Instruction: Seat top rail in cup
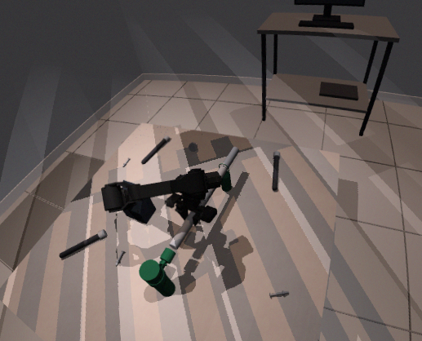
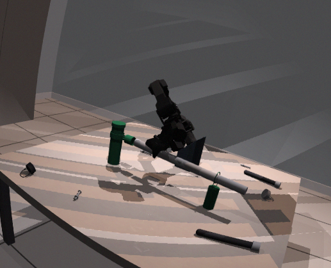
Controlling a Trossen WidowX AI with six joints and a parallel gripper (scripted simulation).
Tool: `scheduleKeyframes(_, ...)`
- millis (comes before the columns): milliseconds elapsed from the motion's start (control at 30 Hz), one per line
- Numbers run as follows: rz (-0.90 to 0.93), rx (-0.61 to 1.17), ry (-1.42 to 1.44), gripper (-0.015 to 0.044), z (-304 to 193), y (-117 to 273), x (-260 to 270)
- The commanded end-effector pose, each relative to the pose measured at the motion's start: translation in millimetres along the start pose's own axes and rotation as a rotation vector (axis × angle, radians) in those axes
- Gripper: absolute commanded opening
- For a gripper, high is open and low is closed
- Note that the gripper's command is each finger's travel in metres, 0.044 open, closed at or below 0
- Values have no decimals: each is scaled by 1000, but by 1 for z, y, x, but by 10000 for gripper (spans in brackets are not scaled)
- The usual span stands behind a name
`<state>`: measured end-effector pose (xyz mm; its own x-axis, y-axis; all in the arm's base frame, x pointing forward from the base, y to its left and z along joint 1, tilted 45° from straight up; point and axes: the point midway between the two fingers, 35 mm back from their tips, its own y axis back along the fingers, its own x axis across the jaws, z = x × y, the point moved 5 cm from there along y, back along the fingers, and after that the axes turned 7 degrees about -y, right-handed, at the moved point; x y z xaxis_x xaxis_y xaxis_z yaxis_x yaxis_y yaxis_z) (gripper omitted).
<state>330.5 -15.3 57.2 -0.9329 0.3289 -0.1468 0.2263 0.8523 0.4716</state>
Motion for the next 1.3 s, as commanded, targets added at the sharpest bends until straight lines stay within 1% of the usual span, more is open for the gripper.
scheduleKeyframes(0,-11,-1,-7,0,-5,3,-4)
scheduleKeyframes(433,0,1,0,0,-21,-6,-4)
scheduleKeyframes(1267,11,-3,1,0,-17,-8,-3)
